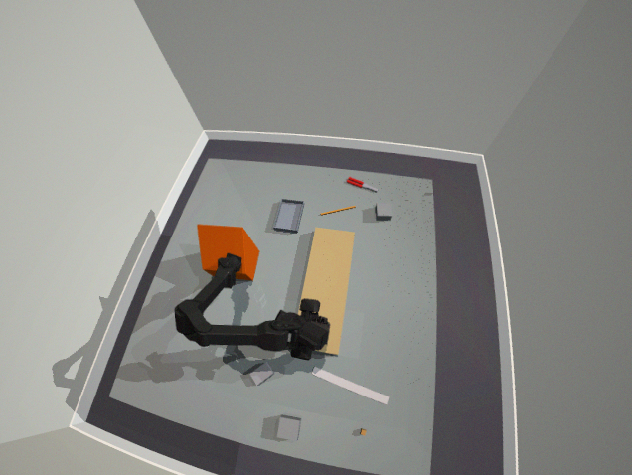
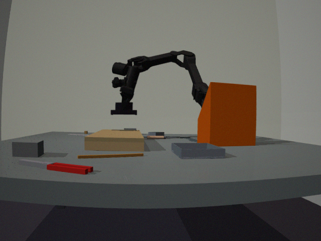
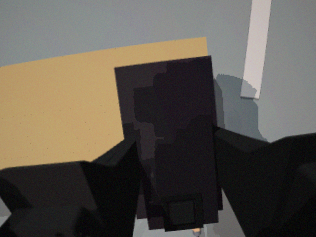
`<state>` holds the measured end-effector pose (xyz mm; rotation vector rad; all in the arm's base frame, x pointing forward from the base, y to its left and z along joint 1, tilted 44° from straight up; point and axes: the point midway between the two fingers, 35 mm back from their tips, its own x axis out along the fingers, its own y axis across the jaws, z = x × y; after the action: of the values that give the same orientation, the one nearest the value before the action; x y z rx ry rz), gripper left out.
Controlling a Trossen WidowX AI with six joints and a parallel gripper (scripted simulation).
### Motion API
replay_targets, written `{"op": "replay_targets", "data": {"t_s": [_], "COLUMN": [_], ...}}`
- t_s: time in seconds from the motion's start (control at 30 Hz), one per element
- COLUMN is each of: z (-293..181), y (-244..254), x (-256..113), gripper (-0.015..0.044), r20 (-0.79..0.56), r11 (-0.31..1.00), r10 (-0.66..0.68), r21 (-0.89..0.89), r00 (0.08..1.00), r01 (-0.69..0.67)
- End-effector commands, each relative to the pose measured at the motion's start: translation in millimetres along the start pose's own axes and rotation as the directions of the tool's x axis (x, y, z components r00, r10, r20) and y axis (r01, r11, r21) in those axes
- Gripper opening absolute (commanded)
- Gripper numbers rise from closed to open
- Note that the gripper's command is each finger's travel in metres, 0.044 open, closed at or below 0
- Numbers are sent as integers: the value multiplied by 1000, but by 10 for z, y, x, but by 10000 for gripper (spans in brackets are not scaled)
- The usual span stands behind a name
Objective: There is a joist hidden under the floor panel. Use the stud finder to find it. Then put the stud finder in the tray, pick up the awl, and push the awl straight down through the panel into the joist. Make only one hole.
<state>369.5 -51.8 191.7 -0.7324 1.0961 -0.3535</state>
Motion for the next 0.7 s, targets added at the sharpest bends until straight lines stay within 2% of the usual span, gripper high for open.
{"op": "replay_targets", "data": {"t_s": [0.0, 0.67], "z": [30, -65], "y": [-7, -23], "x": [32, 453], "gripper": [0, 0], "r20": [9, 10], "r11": [1000, 1000], "r10": [3, 1], "r21": [0, 0], "r00": [1000, 1000], "r01": [-3, -1]}}
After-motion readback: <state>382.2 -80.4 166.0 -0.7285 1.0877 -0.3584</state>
